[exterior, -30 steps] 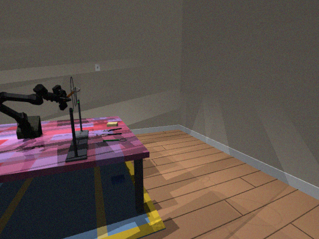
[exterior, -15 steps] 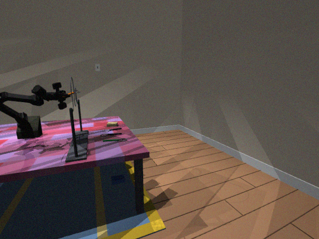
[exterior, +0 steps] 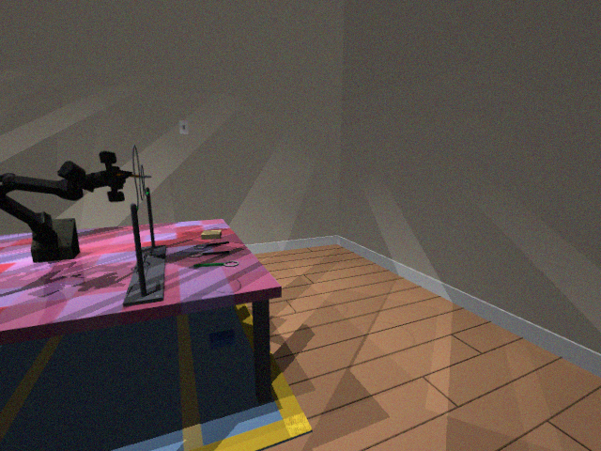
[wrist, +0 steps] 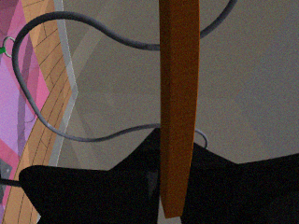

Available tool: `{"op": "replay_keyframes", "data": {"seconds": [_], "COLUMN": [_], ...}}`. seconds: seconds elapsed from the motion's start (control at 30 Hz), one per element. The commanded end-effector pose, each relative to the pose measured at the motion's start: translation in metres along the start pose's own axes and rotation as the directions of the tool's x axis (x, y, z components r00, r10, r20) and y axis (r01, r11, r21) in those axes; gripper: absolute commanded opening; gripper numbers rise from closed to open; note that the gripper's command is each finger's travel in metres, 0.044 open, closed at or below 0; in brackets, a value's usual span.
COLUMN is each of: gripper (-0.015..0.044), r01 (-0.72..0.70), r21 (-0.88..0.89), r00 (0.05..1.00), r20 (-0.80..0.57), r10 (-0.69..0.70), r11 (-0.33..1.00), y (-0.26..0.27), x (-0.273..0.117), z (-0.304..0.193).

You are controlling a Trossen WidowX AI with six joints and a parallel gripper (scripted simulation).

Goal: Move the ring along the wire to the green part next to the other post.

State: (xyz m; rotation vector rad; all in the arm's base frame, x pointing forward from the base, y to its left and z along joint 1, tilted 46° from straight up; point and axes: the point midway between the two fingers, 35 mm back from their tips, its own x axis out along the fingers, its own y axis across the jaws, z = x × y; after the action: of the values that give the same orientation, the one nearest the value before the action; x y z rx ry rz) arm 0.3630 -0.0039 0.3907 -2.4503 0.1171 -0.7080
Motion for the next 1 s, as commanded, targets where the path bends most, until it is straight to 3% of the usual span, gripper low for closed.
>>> {"op": "replay_keyframes", "data": {"seconds": [0.0,0.47,0.97], "gripper": [-0.0150,-0.0150,-0.0150], "r01": [0.036,0.129,0.079], "r21": [-0.056,-0.214,-0.128], "r00": [0.999,0.992,0.997], "r20": [0.005,0.036,0.014], "r10": [-0.036,-0.124,-0.078], "r11": [0.998,0.968,0.989], "y": [-0.006,-0.013,0.012], "x": [0.001,0.002,0.002], "z": [-0.001,-0.001,-0.008]}}
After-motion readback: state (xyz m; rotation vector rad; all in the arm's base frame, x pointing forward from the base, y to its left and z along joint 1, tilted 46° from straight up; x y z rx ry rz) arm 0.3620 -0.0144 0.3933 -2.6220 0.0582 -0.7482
